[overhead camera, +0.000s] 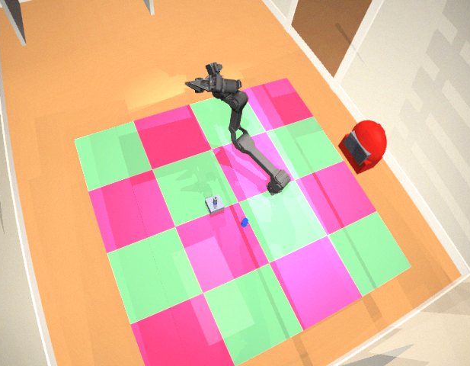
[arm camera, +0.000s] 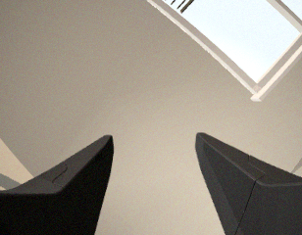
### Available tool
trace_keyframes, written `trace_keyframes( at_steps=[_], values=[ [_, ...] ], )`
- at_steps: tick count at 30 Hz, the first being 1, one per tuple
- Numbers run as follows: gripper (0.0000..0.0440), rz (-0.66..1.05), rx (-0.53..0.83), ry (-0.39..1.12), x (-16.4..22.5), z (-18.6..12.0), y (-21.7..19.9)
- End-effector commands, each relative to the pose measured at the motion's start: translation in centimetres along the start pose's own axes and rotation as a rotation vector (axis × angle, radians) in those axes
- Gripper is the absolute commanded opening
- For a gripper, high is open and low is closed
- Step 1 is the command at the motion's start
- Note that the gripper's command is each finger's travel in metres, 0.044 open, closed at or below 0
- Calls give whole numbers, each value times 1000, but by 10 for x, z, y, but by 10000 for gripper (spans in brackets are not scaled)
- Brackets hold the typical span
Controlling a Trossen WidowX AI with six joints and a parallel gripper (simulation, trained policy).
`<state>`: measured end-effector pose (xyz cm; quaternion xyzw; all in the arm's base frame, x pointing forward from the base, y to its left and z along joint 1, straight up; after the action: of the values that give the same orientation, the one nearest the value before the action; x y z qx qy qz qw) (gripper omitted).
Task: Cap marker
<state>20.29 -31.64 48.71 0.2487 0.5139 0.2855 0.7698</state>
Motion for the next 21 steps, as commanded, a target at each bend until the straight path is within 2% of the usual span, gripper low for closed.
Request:
trace_keyframes(
  at_steps=[1, 21],
  values=[
    [241, -7, -37, 6, 3, 2, 4],
    [265, -46, -227, 20, 18, 8, 21]
  ],
)
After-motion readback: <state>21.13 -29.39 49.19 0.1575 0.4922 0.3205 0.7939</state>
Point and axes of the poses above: the point midway between the two fingers, 35 mm back from their tips, its own z axis out along the fingers, its own y axis across the jaws, x = y × z, the point moved 9 cm from there along -z, back along the fingers, and after that the axes turned 1 degree about -z, right-handed, at the moved point
